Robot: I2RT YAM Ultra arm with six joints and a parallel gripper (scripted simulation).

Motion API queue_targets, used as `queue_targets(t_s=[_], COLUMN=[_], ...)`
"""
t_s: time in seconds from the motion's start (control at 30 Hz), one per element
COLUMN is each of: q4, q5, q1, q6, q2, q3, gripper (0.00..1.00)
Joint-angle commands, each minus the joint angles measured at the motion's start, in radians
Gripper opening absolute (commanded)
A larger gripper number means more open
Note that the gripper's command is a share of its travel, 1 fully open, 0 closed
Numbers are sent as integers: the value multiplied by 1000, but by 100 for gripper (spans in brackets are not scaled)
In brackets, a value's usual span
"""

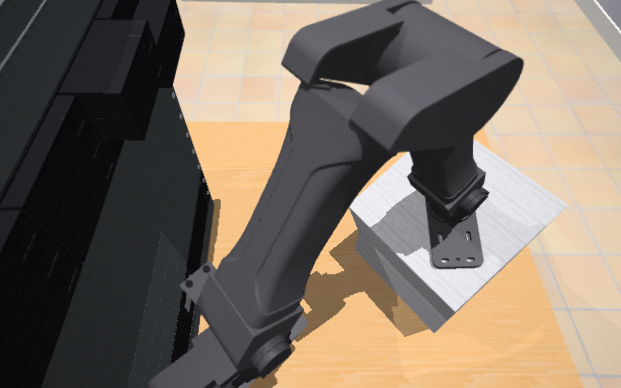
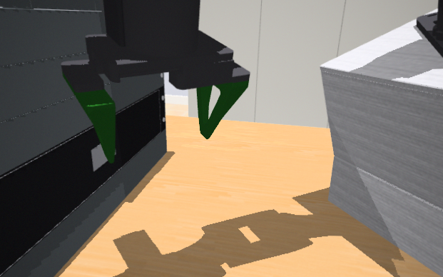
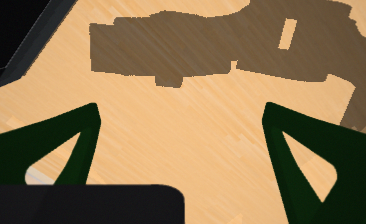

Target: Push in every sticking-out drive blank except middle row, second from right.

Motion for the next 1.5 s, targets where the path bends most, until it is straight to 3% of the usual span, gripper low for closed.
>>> queue_targets(t_s=[0.0, 0.37, 0.73, 0.93, 1.47], q4=[48, 135, 267, 306, 467], q5=[-23, -67, -99, -121, -225], q1=[-23, -11, 27, 49, 149], q6=[-78, -251, -518, -630, -1112], q2=[-42, -109, -207, -245, -418], q3=[-34, -87, -161, -163, -119], gripper=[100, 100, 100, 100, 100])
